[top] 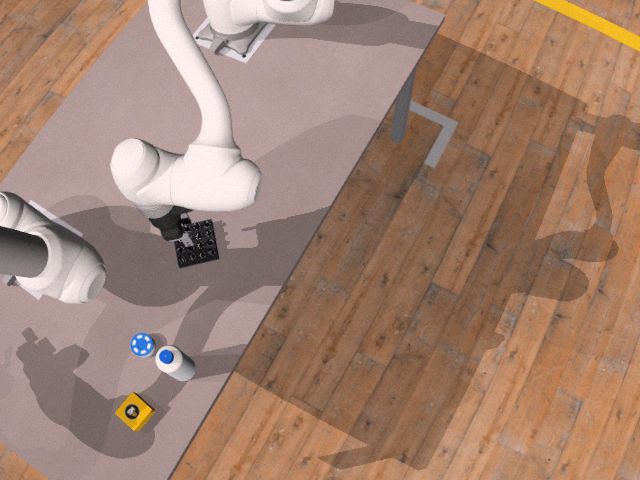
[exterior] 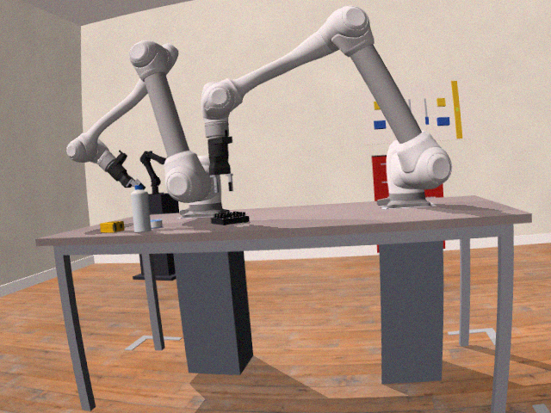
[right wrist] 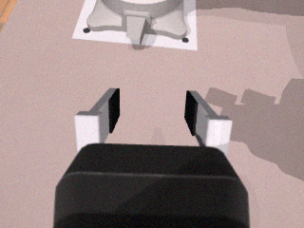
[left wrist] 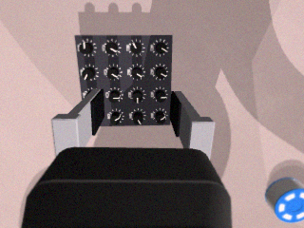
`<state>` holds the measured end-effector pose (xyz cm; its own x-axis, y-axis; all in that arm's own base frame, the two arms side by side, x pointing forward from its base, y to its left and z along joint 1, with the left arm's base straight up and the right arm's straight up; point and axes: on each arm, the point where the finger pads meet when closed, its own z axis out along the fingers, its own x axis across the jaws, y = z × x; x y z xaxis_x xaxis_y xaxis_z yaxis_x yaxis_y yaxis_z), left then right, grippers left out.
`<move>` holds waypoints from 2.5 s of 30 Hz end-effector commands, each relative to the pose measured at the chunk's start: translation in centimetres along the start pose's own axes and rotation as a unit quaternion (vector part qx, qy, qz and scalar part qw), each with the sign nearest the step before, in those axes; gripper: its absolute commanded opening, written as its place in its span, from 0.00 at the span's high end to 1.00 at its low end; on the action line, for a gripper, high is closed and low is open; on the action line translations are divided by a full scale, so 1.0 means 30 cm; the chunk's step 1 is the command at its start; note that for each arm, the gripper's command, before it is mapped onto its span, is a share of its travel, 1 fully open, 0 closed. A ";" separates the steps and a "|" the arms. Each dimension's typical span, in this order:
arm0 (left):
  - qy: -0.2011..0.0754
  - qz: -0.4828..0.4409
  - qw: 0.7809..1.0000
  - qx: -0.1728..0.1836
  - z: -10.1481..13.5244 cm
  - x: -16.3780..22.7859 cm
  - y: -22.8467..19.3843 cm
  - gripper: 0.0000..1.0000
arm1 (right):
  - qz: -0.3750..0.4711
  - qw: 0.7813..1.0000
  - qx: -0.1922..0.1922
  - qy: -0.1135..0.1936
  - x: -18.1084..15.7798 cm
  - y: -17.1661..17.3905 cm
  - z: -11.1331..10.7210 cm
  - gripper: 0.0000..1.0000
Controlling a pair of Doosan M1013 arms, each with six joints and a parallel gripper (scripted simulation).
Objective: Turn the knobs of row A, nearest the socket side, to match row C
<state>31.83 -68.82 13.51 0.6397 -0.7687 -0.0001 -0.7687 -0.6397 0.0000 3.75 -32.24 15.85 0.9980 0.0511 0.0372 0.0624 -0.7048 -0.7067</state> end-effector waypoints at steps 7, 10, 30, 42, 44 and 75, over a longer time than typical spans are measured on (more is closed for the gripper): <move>0.001 0.000 1.000 0.000 -0.170 -0.086 -0.137 0.00 | 0.000 1.000 0.000 0.000 0.000 0.000 -0.001 0.00; 0.001 0.000 1.000 0.000 -0.205 -0.104 -0.165 0.00 | 0.000 1.000 0.000 0.000 0.000 0.000 -0.001 0.00; 0.001 0.000 1.000 0.000 -0.219 -0.111 -0.177 0.00 | 0.000 1.000 0.000 0.000 0.000 0.000 -0.001 0.00; 0.001 0.000 1.000 0.000 -0.219 -0.111 -0.177 0.00 | 0.000 1.000 0.000 0.000 0.000 0.000 -0.001 0.00; 0.001 0.000 1.000 0.000 -0.219 -0.111 -0.177 0.00 | 0.000 1.000 0.000 0.000 0.000 0.000 -0.001 0.00; 0.001 0.000 1.000 0.000 -0.219 -0.483 -0.131 0.00 | 0.000 1.000 0.000 0.000 0.000 0.000 -0.001 0.00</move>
<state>25.96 -55.48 19.95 0.6394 -0.7689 -0.0009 -0.7689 -0.6394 0.0004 3.75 -32.24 15.85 0.9980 0.0511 0.0372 0.0624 -0.7048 -0.7067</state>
